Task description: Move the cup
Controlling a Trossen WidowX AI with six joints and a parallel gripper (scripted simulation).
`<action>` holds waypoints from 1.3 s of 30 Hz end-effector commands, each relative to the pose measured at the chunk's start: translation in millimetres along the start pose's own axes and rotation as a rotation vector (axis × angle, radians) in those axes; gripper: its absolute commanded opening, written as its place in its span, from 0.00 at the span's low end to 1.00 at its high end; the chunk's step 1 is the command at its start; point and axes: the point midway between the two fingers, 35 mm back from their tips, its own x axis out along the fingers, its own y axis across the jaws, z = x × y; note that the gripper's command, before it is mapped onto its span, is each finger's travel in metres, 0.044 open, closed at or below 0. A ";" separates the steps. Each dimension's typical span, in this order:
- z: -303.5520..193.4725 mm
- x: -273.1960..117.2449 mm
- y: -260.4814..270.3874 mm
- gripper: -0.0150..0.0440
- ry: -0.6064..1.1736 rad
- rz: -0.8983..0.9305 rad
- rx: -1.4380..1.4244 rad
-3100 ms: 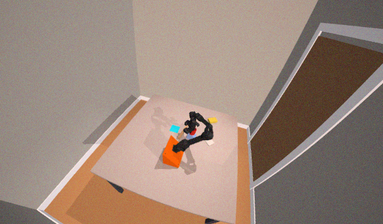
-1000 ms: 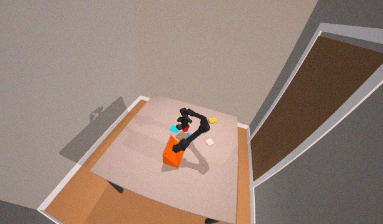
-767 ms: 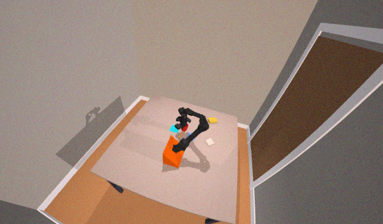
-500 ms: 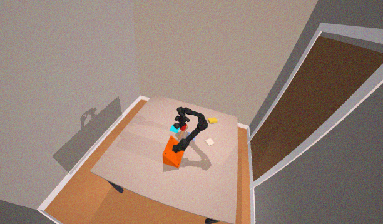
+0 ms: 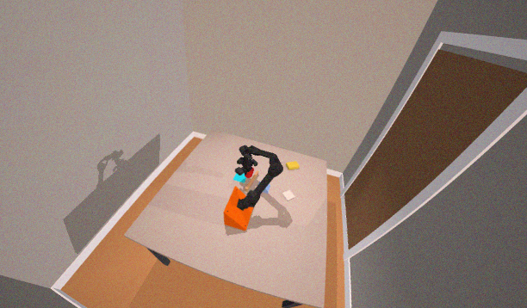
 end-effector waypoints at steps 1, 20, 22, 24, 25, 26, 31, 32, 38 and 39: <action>10.1 -0.8 3.9 0.25 -0.003 0.000 0.000; 46.7 -2.6 16.8 0.25 -0.005 0.000 0.001; 50.5 -2.7 18.4 0.25 -0.005 0.000 0.001; 54.4 -2.9 20.0 0.25 -0.005 0.000 0.001; 56.3 -2.9 20.8 0.25 -0.005 0.000 0.001; 58.1 -3.0 21.6 0.25 -0.005 0.000 0.001; 63.4 -2.3 23.9 0.25 -0.006 0.000 0.001; 63.4 -1.6 23.9 0.25 -0.006 0.000 0.001; 63.6 6.8 23.5 0.25 -0.006 0.000 0.001; 63.7 8.5 23.5 0.25 -0.006 0.000 0.001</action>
